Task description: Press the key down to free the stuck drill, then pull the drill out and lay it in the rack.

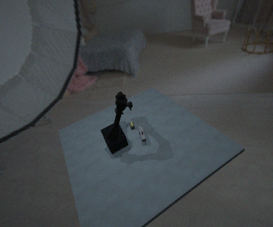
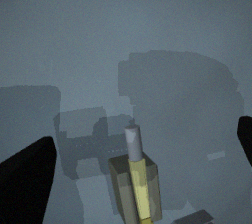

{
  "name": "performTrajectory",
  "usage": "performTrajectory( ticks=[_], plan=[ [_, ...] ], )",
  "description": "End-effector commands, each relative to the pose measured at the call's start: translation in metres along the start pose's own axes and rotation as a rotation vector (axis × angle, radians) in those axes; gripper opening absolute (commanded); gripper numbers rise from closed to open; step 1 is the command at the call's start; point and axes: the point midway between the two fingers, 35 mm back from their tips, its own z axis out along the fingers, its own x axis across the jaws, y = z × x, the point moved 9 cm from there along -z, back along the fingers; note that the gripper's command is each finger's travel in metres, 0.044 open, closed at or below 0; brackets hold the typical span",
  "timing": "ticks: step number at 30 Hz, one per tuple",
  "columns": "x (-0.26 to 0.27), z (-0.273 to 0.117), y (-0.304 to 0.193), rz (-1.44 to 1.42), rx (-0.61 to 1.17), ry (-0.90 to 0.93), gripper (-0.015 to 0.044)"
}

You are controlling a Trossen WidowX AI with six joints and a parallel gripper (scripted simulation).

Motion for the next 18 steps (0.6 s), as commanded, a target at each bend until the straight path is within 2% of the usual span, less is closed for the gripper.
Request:
performTrajectory(
  ticks=[1,10,18],
  plan=[
    [0.046,-0.054,0.011,0.025,-0.216,-0.197,0.044],
    [0.135,-0.135,-0.002,0.088,-0.663,-0.412,0.044],
    [0.201,-0.184,-0.039,0.15,-1.041,-0.467,0.044]
  ],
)
